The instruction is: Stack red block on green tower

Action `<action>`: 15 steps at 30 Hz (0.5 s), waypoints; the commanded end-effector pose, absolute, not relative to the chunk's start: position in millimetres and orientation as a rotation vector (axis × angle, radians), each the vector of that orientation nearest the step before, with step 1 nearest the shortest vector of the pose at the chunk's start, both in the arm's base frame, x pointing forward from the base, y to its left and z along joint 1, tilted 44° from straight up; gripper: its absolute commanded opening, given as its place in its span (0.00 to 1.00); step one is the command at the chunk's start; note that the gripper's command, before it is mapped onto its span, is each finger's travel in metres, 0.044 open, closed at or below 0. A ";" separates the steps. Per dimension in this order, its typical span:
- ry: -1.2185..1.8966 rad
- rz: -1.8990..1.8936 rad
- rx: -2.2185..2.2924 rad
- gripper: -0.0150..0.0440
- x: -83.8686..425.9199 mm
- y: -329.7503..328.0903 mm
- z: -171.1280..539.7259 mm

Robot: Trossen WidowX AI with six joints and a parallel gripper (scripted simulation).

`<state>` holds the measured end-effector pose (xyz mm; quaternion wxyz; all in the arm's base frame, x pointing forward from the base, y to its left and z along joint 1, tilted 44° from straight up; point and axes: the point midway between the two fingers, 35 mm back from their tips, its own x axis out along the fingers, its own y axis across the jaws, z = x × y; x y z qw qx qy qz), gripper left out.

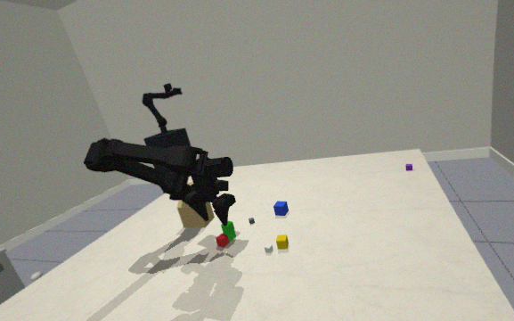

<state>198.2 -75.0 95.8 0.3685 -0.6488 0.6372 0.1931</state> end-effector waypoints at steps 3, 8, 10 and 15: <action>1.646 0.504 -1.672 1.00 198.7 -89.3 79.9; 1.648 0.501 -1.675 1.00 199.3 -104.0 66.0; 1.648 0.501 -1.675 1.00 199.0 -103.9 65.9; 1.648 0.501 -1.675 1.00 199.7 -106.3 62.9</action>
